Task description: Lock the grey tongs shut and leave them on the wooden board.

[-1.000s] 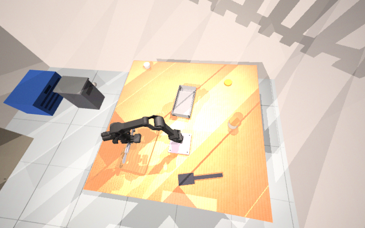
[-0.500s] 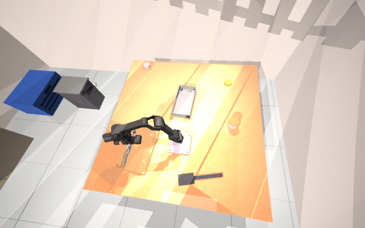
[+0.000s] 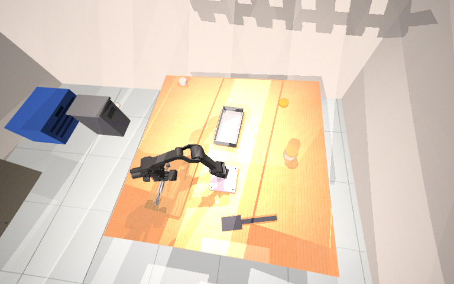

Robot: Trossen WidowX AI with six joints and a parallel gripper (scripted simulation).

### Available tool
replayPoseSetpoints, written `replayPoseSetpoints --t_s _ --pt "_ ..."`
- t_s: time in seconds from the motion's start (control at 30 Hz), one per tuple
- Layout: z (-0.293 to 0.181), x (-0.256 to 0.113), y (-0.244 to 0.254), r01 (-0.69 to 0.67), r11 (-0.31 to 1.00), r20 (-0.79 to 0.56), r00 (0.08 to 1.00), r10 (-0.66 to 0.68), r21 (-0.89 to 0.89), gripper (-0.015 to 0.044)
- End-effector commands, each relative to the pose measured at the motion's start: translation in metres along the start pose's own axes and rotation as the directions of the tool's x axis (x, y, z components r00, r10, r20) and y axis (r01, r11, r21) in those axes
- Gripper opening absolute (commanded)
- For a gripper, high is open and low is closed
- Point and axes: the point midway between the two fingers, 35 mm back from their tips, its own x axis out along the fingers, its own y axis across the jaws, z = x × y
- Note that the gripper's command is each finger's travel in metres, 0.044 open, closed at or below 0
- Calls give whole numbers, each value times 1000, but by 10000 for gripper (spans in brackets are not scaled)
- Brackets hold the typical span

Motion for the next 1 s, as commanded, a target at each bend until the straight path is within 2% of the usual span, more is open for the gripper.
replayPoseSetpoints --t_s 0.0,0.97 --pt "1 7 0 1 1000 4 1000 -1 3 -150" --pt "2 54 -4 1 1000 4 1000 -1 3 -150"
